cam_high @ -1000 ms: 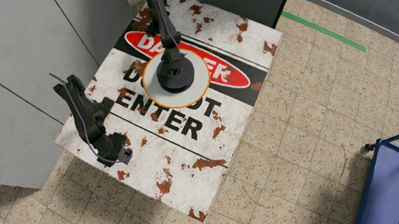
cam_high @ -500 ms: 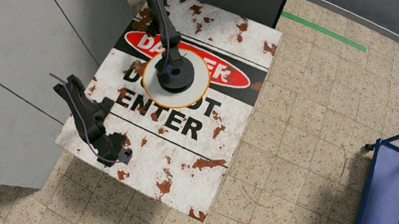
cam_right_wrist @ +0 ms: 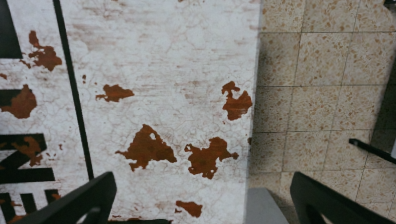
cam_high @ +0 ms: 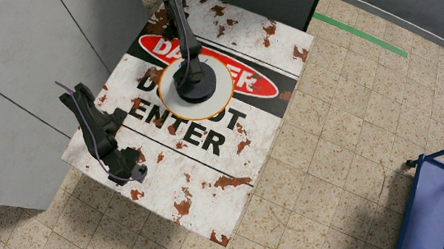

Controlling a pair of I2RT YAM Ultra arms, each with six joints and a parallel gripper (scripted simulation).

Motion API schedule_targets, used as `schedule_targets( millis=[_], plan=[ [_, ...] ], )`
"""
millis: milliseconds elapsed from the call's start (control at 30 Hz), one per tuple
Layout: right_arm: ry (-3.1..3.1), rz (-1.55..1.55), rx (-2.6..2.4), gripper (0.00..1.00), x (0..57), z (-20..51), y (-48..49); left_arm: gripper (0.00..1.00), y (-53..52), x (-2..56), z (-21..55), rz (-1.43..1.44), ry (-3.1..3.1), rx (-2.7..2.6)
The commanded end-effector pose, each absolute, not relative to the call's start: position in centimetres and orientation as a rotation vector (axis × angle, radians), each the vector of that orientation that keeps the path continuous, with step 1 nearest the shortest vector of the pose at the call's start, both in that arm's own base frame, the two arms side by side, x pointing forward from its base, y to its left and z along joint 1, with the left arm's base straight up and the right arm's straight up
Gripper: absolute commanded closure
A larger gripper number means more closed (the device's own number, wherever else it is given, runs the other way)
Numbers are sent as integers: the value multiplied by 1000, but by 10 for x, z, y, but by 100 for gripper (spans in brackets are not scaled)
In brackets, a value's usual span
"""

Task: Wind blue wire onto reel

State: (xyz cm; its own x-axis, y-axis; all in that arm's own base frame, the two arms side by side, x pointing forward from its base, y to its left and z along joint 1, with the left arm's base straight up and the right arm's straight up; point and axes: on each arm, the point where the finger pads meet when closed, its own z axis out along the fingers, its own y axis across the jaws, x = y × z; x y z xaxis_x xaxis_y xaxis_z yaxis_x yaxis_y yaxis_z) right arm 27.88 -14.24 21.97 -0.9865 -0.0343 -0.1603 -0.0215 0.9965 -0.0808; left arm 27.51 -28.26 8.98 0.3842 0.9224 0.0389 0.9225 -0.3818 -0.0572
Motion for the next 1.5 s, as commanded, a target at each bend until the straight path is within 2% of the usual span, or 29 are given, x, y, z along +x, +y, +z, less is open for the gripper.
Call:
schedule_targets(
  millis=[0,1467],
  plan=[
    [2968,-134,-36,0,275,227,-140,100,-294,288,84,0,-1744,-2613],
    [2968,-134,-36,0,275,227,-140,100,-293,286,63,0,-1744,-2613]
  ],
)
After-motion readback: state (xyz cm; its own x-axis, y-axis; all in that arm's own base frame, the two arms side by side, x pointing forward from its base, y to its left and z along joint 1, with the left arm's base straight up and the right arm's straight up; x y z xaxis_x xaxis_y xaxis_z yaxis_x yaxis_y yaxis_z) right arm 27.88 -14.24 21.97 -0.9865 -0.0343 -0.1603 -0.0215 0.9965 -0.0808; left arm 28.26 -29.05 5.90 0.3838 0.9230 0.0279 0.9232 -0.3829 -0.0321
